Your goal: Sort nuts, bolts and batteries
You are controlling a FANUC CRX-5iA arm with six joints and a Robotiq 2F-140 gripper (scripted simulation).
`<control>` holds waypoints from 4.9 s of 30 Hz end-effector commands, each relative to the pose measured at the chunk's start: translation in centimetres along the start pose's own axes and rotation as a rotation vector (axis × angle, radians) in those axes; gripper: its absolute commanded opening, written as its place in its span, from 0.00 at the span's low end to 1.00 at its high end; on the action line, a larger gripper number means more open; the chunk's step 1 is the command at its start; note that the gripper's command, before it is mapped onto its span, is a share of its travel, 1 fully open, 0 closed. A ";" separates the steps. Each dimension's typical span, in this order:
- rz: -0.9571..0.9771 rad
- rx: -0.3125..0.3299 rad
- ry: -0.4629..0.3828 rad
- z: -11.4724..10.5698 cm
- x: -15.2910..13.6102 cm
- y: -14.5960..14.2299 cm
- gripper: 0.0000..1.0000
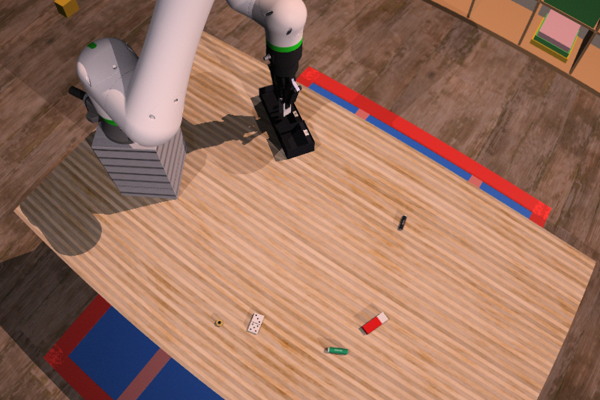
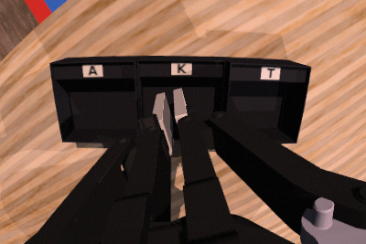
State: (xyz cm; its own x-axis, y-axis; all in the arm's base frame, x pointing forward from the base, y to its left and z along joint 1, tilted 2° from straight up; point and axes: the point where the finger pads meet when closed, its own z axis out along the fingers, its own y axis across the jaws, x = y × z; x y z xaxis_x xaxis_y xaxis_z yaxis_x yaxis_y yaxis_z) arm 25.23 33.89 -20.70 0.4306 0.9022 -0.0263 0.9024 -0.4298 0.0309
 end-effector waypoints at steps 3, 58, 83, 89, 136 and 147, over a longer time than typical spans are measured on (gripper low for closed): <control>0.000 0.000 0.000 -0.8 0.0 0.0 0.15; 0.000 0.000 0.000 1.1 2.1 -8.1 0.15; 0.000 0.000 0.000 2.5 2.1 -8.1 0.15; 0.000 0.000 0.000 2.5 2.1 -8.1 0.15; 0.000 0.000 0.000 -0.4 2.1 -8.1 0.15; 0.000 0.000 0.000 -3.4 2.1 -8.1 0.15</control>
State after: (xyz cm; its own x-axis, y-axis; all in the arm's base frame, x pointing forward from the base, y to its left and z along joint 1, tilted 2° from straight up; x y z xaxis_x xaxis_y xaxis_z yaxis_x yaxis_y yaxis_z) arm 18.81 39.38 -18.47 0.4306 0.9022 -0.0261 0.9024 -0.4298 0.0310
